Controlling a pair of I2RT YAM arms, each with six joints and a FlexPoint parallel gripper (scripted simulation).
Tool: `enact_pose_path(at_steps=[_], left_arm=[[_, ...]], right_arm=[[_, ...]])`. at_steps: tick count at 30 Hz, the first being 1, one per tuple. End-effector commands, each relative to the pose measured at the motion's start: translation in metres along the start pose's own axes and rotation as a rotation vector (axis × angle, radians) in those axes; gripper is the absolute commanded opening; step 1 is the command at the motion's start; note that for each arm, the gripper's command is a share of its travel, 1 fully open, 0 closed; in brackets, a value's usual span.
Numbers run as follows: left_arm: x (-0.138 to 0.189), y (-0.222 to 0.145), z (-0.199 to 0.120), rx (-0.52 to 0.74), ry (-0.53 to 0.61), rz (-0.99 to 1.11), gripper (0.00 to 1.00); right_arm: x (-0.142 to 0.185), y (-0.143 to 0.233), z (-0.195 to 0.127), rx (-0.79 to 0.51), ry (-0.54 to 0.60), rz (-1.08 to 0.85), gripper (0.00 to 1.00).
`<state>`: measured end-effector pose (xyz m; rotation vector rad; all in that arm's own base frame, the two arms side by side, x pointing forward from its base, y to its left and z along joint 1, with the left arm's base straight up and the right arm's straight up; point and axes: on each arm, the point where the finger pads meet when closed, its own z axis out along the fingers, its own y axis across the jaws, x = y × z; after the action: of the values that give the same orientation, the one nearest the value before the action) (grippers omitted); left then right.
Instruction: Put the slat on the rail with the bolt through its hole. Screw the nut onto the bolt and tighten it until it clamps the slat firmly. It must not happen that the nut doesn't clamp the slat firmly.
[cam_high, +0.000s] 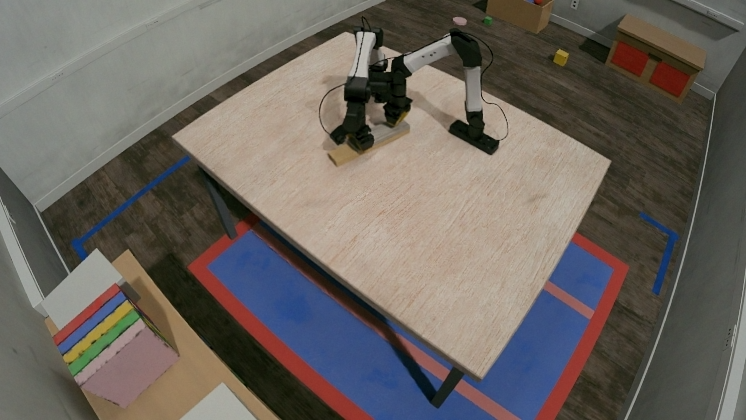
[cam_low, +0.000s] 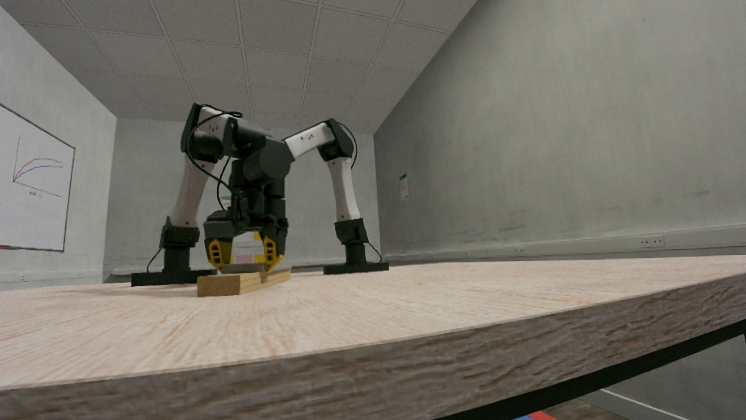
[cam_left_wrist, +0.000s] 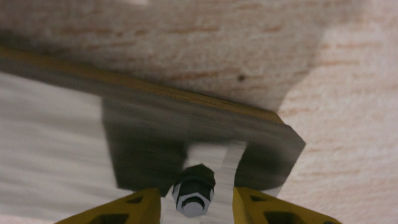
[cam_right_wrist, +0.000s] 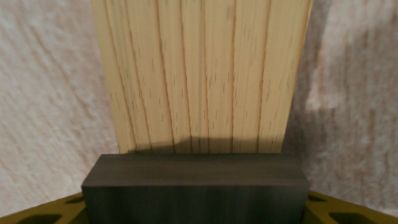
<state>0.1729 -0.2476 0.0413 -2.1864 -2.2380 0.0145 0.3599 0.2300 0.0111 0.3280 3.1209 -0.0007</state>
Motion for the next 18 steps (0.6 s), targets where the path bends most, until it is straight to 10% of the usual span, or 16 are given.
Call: enact_pose_path(at_steps=[1, 18], left_arm=[[-0.0046, 0.0043, -0.0153, -0.026, -0.028, -0.35, 0.36], [-0.0043, 0.0039, -0.0168, -0.011, -0.037, -1.308, 0.36]], right_arm=[[-0.0022, 0.0038, -0.0069, -0.016, -0.016, 0.001, 0.67], [-0.0022, 0.0038, -0.0069, -0.016, -0.016, 0.001, 0.67]])
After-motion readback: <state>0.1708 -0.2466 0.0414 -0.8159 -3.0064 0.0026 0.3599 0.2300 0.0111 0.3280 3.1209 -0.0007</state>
